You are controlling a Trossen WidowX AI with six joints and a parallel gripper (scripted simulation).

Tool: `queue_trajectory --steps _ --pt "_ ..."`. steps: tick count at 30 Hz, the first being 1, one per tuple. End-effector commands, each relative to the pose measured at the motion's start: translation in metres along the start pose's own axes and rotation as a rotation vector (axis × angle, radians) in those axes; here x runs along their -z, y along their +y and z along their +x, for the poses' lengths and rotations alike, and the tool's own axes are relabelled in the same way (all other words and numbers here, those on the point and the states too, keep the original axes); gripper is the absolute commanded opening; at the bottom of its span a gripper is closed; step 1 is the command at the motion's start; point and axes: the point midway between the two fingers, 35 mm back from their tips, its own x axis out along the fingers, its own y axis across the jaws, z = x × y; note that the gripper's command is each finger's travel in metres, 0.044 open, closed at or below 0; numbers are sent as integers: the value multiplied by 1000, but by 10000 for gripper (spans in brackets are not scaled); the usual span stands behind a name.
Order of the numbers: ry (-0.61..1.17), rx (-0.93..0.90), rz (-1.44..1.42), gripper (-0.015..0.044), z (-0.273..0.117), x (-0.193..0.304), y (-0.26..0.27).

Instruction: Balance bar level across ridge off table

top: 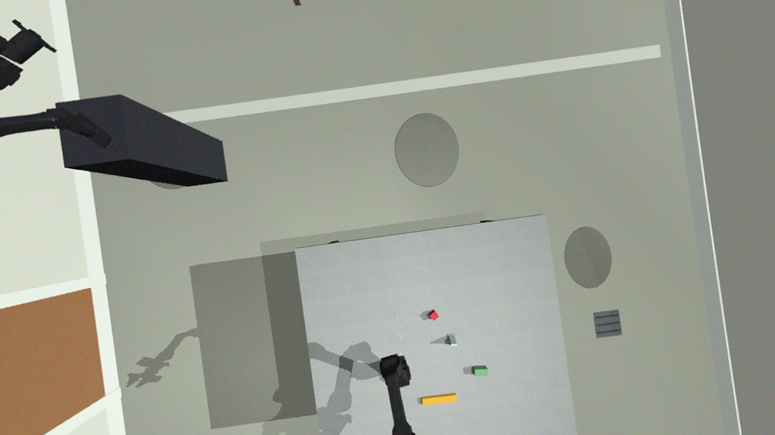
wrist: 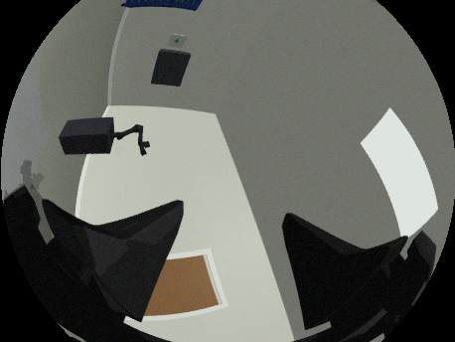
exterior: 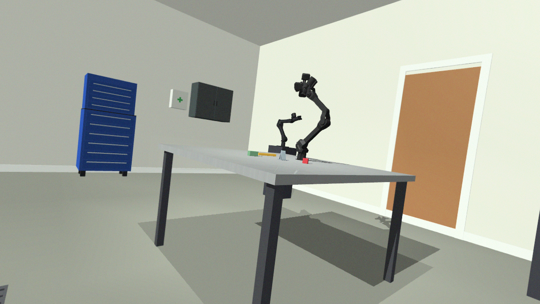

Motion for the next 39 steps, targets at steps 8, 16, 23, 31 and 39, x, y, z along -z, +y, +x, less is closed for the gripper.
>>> queue_trajectory --steps 8,16,23,31,39 --pt "-383 -326 6 315 5 -129 111" --pt "-613 -634 5 315 -35 -204 197" --pt "-757 -944 -17 315 -94 -247 265" --pt "-831 -1328 -85 315 -175 -265 330" --pt "-787 -1719 -213 315 -259 -251 374"
